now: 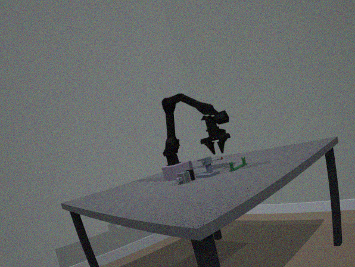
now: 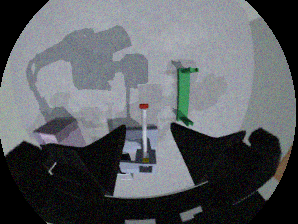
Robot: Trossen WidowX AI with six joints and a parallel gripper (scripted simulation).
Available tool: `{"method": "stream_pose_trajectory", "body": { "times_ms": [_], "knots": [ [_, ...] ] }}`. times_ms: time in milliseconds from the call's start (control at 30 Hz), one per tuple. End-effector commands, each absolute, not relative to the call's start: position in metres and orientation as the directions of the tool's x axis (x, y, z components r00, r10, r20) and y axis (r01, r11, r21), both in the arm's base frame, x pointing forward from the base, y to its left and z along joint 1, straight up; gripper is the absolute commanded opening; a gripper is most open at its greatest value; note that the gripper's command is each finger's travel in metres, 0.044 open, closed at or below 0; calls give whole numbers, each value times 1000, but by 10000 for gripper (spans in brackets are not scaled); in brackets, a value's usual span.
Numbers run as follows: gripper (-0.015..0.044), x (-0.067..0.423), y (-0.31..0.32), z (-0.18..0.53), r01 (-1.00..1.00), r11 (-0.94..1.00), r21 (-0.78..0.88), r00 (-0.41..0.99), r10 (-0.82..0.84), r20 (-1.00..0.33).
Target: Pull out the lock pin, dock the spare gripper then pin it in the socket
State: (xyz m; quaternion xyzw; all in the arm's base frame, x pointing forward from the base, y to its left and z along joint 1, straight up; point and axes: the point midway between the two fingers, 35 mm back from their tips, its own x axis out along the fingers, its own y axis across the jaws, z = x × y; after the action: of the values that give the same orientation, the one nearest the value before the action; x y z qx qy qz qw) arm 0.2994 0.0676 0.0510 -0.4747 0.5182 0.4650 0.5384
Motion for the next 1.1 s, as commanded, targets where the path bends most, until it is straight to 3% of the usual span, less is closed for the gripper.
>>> {"method": "stream_pose_trajectory", "body": {
  "times_ms": [0,1067],
  "knots": [
    [300,298,68,43,-992,122,-20,21,11,-1000],
    [300,296,66,-6,-992,122,-19,21,11,-1000]
  ]
}}
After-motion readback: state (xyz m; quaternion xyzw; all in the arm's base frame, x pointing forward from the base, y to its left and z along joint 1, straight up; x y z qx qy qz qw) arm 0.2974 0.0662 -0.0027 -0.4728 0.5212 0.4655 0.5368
